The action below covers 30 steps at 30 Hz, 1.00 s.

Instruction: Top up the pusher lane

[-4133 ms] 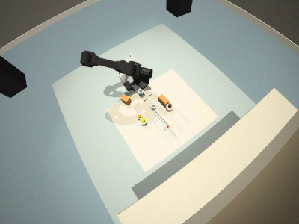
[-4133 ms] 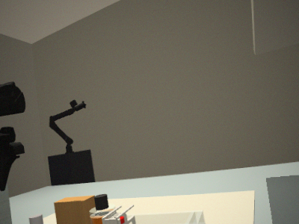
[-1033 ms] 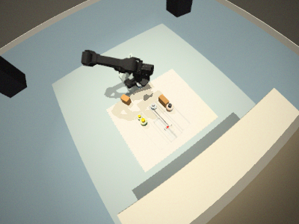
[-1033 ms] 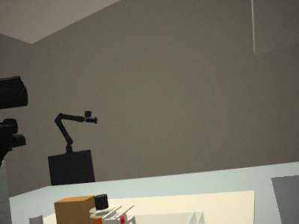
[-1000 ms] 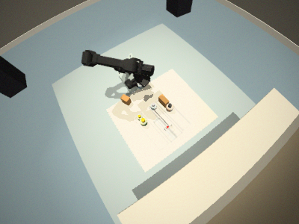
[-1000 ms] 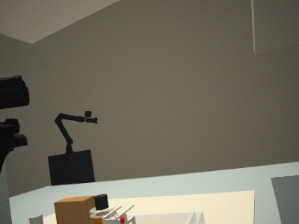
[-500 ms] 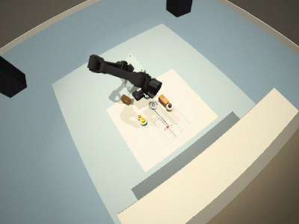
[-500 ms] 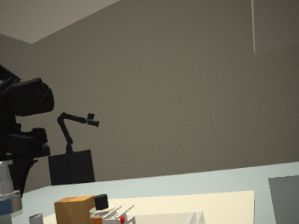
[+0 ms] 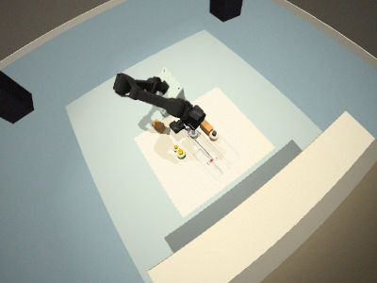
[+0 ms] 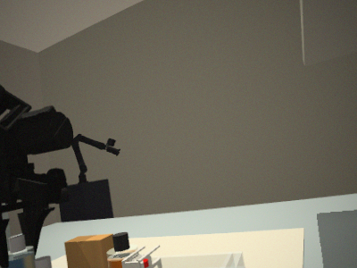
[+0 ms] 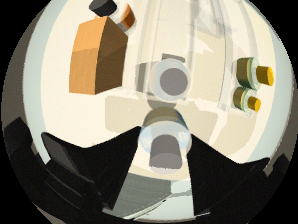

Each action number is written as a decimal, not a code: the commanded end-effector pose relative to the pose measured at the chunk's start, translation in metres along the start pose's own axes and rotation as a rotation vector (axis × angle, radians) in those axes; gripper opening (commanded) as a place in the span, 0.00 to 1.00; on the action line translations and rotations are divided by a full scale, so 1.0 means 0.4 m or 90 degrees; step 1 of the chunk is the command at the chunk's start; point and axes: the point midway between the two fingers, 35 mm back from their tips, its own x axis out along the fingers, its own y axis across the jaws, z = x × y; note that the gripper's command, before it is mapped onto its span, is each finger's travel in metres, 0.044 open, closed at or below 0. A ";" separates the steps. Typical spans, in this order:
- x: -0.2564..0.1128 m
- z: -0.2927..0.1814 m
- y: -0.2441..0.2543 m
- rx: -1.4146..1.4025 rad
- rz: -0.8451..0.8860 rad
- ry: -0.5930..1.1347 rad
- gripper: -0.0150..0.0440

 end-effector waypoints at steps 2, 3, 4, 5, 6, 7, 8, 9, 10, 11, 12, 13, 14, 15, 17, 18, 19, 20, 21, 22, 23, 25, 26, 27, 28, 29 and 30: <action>0.026 -0.003 0.002 -0.008 -0.004 0.004 0.25; 0.026 -0.003 0.002 -0.008 -0.004 0.004 0.25; 0.026 -0.002 0.002 -0.008 -0.004 0.004 0.25; 0.026 -0.002 0.002 -0.008 -0.004 0.004 0.25; 0.026 -0.001 0.002 -0.008 -0.004 0.004 0.25; 0.026 0.000 0.002 -0.008 -0.004 0.004 0.25; 0.026 0.001 0.002 -0.008 -0.004 0.004 0.25; 0.026 0.002 0.002 -0.008 -0.004 0.004 0.25; 0.026 0.003 0.002 -0.008 -0.004 0.004 0.25; 0.026 0.004 0.002 -0.008 -0.004 0.004 0.25; 0.026 0.005 0.002 -0.008 -0.004 0.004 0.25; 0.026 0.006 0.002 -0.008 -0.004 0.004 0.25; 0.026 0.007 0.002 -0.008 -0.004 0.004 0.25; 0.026 0.008 0.002 -0.008 -0.004 0.004 0.25; 0.026 0.011 0.002 -0.008 -0.004 0.004 0.25; 0.026 0.012 0.002 -0.008 -0.004 0.004 0.25; 0.026 0.013 0.002 -0.008 -0.004 0.004 0.25; 0.026 0.014 0.002 -0.008 -0.004 0.004 0.25; 0.026 0.015 0.002 -0.008 -0.004 0.004 0.25; 0.026 0.016 0.002 -0.008 -0.004 0.004 0.25; 0.026 0.017 0.002 -0.008 -0.004 0.004 0.25; 0.027 0.019 0.002 -0.008 -0.004 0.004 0.25; 0.027 0.020 0.002 -0.008 -0.004 0.004 0.25; 0.027 0.021 0.002 -0.008 -0.004 0.004 0.25; 0.027 0.023 0.002 -0.008 -0.004 0.004 0.25; 0.027 0.024 0.002 -0.008 -0.004 0.004 0.25; 0.027 0.025 0.002 -0.008 -0.004 0.004 0.25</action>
